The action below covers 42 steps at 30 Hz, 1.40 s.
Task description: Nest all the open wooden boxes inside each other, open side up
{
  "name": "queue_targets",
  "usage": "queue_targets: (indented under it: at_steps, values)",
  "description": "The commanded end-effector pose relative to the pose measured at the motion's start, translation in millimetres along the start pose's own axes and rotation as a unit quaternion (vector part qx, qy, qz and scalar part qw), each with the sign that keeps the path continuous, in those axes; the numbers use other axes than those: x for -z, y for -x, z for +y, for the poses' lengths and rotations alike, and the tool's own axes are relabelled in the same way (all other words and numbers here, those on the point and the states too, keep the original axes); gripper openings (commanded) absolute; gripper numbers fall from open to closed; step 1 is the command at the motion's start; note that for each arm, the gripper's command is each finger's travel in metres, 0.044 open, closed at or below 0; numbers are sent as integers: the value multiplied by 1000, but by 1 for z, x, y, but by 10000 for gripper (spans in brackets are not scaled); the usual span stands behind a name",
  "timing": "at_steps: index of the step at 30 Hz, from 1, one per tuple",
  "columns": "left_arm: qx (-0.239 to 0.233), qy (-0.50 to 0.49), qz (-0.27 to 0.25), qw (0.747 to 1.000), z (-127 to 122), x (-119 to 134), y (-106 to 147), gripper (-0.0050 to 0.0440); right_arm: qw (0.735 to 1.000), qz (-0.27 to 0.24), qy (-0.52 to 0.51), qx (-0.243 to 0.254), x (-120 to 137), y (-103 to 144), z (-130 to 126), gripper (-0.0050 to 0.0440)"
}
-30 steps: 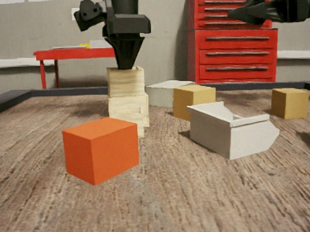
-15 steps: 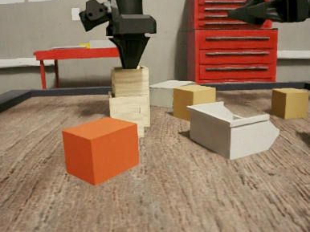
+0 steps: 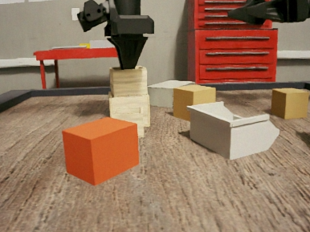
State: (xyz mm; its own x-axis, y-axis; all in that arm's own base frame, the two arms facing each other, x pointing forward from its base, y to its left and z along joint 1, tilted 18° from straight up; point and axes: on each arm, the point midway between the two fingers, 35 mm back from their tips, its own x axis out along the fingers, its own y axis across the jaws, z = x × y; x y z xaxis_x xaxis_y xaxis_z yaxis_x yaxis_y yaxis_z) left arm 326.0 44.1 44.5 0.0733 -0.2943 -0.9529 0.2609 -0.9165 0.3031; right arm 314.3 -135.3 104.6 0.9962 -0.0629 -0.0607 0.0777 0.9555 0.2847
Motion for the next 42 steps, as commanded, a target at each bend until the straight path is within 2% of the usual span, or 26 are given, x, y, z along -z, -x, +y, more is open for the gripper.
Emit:
queue_targets:
  at_steps: [1, 18, 25, 42]
  values:
    - [0, -5, 10, 1000, 3, -3, 6, 255, 1000, 0, -1, 0, 0, 0, 0, 400]
    - [-6, -12, 4, 1000, 11, 2, 6, 255, 1000, 0, -1, 0, 0, 0, 0, 400]
    - [-8, -14, 0, 1000, 10, 1, -1, 255, 1000, 0, -1, 0, 0, 0, 0, 400]
    - [-5, -12, 4, 1000, 9, 6, 4, 255, 1000, 0, -1, 0, 0, 0, 0, 400]
